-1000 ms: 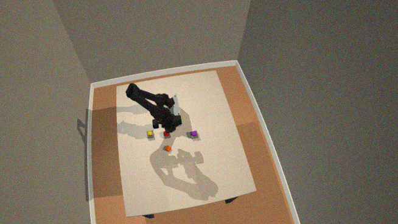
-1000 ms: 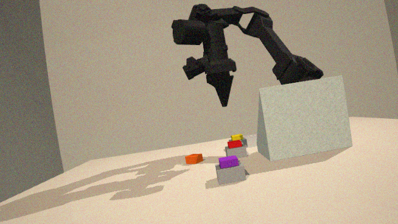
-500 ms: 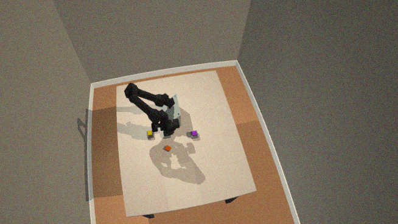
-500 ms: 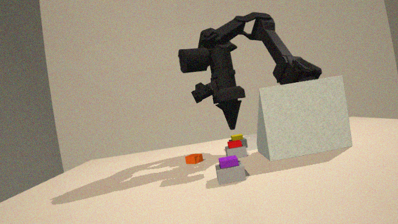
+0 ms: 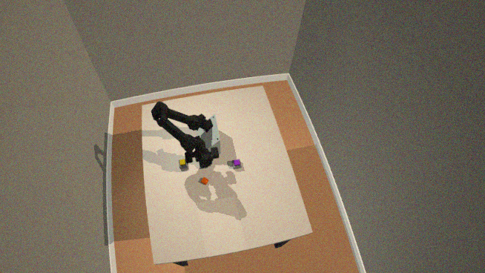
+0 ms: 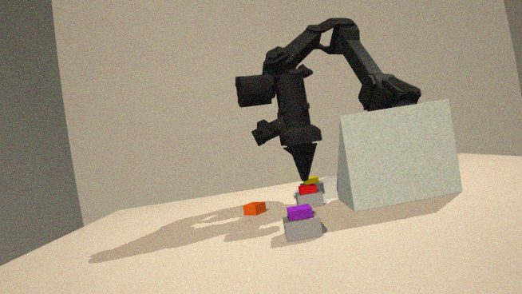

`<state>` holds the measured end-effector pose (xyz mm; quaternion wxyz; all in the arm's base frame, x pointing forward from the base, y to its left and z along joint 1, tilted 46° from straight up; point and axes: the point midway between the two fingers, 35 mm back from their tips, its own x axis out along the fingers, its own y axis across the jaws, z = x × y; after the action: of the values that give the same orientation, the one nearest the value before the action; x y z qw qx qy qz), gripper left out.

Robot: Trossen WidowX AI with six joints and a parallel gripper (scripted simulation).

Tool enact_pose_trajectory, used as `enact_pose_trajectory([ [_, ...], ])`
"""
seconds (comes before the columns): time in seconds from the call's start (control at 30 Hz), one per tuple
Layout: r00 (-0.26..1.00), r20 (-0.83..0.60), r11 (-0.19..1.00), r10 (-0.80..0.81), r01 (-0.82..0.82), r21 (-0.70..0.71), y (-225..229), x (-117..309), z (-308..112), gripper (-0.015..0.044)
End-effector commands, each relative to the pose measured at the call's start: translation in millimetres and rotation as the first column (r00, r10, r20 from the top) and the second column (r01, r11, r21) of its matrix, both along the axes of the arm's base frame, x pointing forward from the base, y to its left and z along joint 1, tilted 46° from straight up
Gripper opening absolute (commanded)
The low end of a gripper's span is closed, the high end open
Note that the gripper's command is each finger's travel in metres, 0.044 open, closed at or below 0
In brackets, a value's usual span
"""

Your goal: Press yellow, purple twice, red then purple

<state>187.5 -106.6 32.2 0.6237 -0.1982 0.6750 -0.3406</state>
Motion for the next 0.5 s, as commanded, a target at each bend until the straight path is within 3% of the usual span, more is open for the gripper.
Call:
enact_pose_trajectory([
  [0.0,1.000,-0.010,1.000,0.002,-0.002,-0.004,-5.4,-3.6,-5.7,0.0020],
  [0.47,1.000,-0.011,1.000,0.002,-0.002,-0.006,-11.6,-5.5,-11.5,0.0020],
])
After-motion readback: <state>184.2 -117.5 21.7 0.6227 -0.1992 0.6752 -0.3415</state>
